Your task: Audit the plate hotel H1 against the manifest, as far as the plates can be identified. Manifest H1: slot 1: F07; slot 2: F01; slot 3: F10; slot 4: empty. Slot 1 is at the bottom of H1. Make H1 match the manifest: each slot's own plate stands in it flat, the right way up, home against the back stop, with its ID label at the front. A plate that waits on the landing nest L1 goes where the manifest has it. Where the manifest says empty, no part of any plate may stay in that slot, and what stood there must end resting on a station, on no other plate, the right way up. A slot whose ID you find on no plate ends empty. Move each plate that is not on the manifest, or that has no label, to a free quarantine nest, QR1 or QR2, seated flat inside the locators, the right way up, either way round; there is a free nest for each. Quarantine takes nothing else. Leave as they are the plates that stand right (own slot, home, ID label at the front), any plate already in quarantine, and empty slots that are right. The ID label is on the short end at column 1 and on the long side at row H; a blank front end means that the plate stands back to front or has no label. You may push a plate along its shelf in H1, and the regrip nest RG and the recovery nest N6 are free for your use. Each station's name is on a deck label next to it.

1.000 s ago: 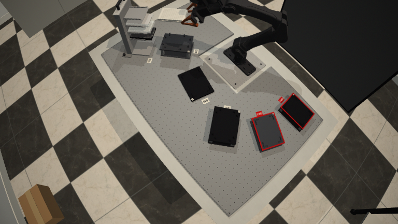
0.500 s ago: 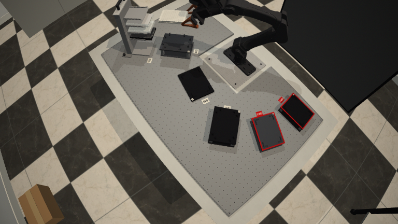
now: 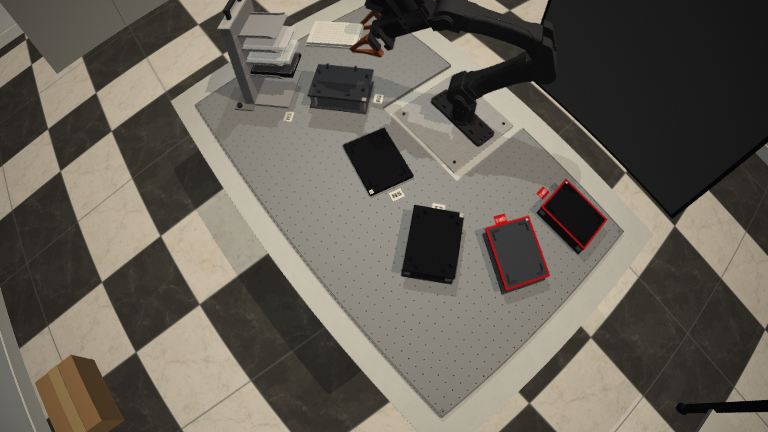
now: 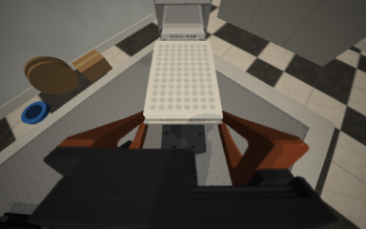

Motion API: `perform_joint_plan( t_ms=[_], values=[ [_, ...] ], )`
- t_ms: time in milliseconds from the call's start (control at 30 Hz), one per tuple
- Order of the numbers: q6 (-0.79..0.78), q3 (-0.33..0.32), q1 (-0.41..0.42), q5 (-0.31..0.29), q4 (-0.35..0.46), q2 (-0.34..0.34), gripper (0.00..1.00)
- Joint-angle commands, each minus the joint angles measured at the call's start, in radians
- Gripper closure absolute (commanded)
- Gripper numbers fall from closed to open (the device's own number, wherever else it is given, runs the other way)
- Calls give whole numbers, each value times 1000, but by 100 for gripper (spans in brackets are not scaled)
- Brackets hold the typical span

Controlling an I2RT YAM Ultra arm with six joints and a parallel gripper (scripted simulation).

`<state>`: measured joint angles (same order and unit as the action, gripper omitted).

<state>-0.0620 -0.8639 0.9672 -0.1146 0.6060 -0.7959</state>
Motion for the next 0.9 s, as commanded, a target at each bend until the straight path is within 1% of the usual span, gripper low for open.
perform_joint_plan(
  t_ms=[0, 67, 133, 233, 300, 367, 467, 633, 667, 733, 800, 867],
  values=[
    [-5, -3, 5, -5, -38, 27, 14],
    [-5, -3, 5, -5, -38, 27, 14],
    [-5, 14, 5, -5, -41, 27, 14],
    [-5, 5, 4, -5, -49, 29, 14],
    [-5, 23, 4, -5, -53, 28, 14],
    [-5, 16, 4, -5, -57, 30, 14],
    [-5, 33, 4, -5, -61, 31, 14],
    [-5, 34, 4, -5, -64, 35, 14],
    [-5, 23, 4, -5, -65, 36, 14],
    [-5, 55, 4, -5, -68, 36, 14],
    [-5, 36, 4, -5, -71, 39, 14],
    [-5, 50, 4, -5, -74, 39, 14]
  ],
)
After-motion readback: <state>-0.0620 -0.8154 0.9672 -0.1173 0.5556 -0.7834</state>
